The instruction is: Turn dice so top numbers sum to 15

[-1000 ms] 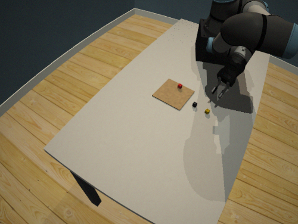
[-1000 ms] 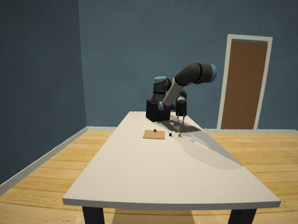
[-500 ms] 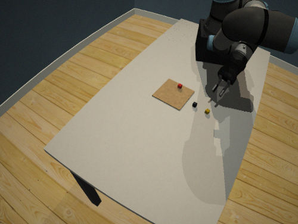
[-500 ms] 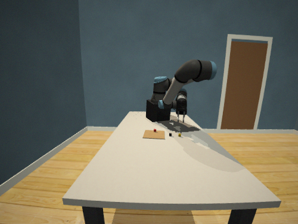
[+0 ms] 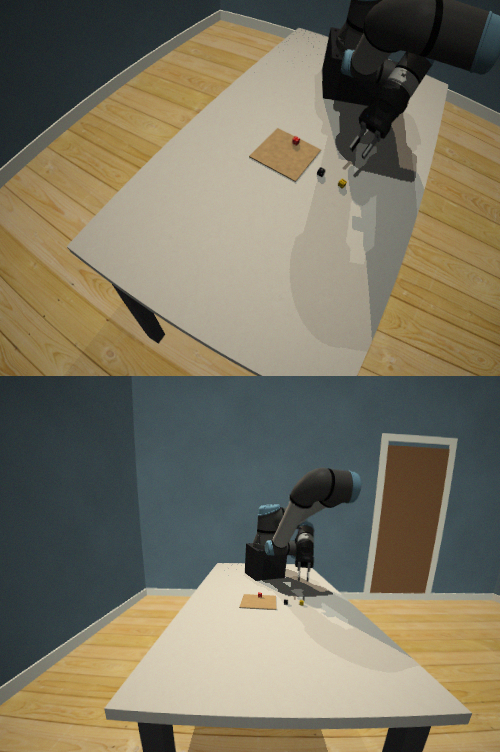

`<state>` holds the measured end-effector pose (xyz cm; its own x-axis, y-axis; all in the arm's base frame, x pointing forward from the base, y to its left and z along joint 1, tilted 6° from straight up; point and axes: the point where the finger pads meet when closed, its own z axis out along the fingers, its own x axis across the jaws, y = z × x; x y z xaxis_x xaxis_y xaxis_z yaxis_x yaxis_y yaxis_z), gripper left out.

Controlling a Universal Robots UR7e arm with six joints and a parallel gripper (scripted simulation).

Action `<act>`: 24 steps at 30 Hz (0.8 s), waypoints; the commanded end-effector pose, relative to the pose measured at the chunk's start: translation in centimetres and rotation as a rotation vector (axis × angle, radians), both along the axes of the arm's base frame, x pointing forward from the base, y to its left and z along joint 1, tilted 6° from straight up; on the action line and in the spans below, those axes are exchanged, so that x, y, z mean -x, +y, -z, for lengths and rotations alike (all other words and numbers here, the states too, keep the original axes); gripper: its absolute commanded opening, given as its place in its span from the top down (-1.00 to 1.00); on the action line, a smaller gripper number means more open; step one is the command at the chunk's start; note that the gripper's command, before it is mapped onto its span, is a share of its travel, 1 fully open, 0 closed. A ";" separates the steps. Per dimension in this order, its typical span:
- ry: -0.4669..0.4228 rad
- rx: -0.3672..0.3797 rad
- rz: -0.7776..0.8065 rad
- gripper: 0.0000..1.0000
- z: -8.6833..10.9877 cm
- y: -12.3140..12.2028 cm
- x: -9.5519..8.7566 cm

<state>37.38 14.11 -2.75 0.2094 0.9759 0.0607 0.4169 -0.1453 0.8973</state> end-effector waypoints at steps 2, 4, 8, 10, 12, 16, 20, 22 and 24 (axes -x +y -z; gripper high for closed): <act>0.079 -0.018 -0.003 -0.27 -0.3 -0.2 -0.1; 0.099 -0.022 -0.005 -0.27 -0.4 -0.2 -0.3; 0.120 -0.025 -0.007 -0.27 -0.5 -0.2 -0.5; 0.144 -0.030 -0.008 -0.27 -0.6 -0.2 -0.7; 0.169 -0.036 -0.010 -0.27 -0.7 -0.3 -0.8; 0.222 -0.049 -0.012 -0.27 -0.9 -0.3 -0.9; 0.278 -0.059 -0.016 -0.27 -1.1 -0.4 -1.3; 0.307 -0.066 -0.018 -0.27 -1.2 -0.4 -1.4; 0.307 -0.066 -0.018 -0.27 -1.2 -0.4 -1.4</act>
<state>38.71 13.61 -1.31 0.2058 0.9756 0.0761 0.5950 -0.1865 0.7818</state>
